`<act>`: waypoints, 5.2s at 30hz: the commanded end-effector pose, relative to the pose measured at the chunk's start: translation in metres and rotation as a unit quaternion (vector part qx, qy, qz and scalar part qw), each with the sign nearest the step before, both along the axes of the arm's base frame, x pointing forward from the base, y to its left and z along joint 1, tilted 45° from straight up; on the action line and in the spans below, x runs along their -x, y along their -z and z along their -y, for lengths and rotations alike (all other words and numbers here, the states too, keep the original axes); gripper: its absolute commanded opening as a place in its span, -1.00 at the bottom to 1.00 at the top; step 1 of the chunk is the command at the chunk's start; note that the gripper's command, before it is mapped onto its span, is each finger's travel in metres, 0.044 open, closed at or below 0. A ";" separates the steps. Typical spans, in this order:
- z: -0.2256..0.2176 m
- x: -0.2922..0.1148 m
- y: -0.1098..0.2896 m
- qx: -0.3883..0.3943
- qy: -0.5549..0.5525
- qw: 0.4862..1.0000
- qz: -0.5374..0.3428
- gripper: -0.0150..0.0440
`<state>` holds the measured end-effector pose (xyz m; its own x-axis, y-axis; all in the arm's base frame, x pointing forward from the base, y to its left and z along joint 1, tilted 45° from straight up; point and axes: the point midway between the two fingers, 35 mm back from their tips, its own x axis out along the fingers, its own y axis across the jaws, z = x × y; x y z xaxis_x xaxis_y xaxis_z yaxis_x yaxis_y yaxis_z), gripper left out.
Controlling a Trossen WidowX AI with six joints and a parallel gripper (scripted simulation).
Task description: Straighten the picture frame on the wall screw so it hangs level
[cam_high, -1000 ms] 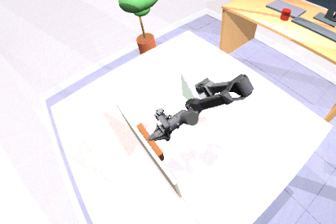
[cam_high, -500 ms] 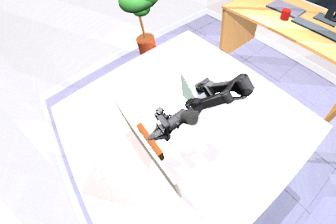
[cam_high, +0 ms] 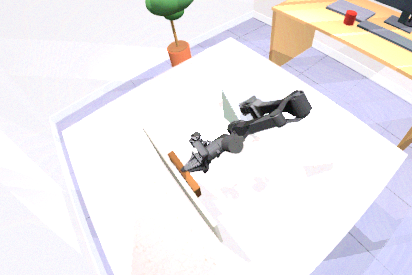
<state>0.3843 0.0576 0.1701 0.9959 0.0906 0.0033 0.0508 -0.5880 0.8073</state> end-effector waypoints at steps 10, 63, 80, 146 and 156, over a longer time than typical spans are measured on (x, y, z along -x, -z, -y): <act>0.001 0.000 0.000 -0.003 0.001 1.000 0.002 -0.49; 0.004 0.000 0.008 -0.003 0.001 1.000 0.002 -0.49; 0.003 0.000 0.008 -0.003 -0.001 1.000 0.001 -0.49; 0.009 0.100 -0.006 0.016 -0.002 1.000 -0.006 0.39; 0.016 0.141 -0.030 0.082 -0.003 0.996 -0.020 0.39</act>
